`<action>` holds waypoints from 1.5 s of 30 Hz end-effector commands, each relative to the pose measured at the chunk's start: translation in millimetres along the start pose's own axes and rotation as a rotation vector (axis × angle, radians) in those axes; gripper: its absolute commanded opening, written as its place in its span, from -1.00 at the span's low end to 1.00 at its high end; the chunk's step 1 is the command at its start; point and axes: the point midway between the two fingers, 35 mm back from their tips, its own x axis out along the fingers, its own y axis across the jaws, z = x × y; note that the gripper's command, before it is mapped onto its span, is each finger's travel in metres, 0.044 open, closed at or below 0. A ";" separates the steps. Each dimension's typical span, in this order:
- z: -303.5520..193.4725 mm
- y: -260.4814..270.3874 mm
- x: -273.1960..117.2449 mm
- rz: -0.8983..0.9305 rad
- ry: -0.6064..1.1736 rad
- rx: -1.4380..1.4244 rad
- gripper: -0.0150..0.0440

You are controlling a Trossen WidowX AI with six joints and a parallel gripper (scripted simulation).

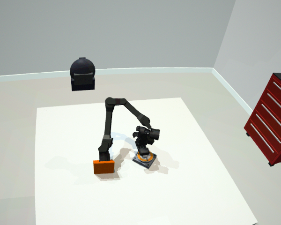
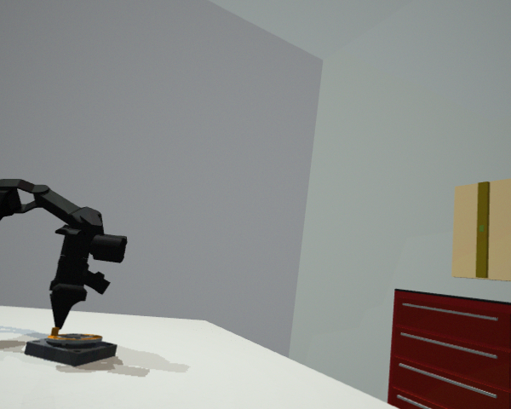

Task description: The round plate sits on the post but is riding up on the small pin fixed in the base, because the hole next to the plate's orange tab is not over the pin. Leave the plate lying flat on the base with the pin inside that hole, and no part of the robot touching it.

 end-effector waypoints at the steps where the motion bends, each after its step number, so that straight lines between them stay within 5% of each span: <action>1: -6.9 -4.8 1.5 -0.004 0.010 0.003 -0.49; 45: -16.6 -49.4 -3.7 -0.006 0.010 0.003 -0.49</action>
